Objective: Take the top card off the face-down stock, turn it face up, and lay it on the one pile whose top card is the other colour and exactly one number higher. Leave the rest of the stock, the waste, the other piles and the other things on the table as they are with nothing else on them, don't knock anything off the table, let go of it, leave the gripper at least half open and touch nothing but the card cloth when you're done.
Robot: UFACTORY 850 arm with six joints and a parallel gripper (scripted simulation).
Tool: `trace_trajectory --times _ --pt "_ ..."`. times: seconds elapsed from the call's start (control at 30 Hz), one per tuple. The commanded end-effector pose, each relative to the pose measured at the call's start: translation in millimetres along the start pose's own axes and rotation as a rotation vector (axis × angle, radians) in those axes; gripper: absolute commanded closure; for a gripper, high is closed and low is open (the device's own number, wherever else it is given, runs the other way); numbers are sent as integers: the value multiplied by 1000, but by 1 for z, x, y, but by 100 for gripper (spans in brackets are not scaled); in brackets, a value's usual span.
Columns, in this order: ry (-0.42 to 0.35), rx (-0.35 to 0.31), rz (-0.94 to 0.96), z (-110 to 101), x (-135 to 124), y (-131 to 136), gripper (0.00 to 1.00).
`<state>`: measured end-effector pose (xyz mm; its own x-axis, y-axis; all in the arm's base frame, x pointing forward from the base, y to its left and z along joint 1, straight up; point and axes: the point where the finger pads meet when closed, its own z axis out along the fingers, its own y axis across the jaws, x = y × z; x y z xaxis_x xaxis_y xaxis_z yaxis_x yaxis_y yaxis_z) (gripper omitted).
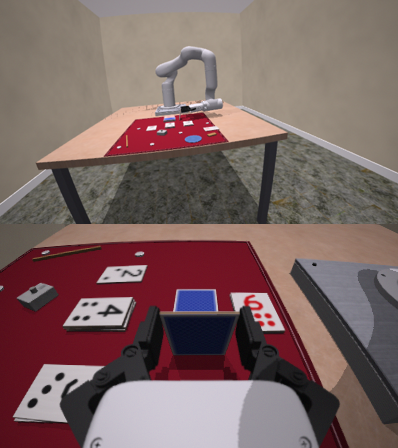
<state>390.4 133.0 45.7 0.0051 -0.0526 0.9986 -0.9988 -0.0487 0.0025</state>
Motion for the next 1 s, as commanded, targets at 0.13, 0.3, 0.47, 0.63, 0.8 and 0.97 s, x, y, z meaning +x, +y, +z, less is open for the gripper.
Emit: trace_trajectory --times 0.13,0.3,0.47,0.63,0.8,0.97 --pt "-1 0 1 -5 -1 0 27" --pt "-1 0 1 -8 -2 0 27" --pt "-1 0 1 -9 -3 0 27" --pt "-1 0 1 -11 -4 0 27" --pt "-1 0 1 -12 -5 0 27" --pt "-1 0 1 -13 -5 0 27"
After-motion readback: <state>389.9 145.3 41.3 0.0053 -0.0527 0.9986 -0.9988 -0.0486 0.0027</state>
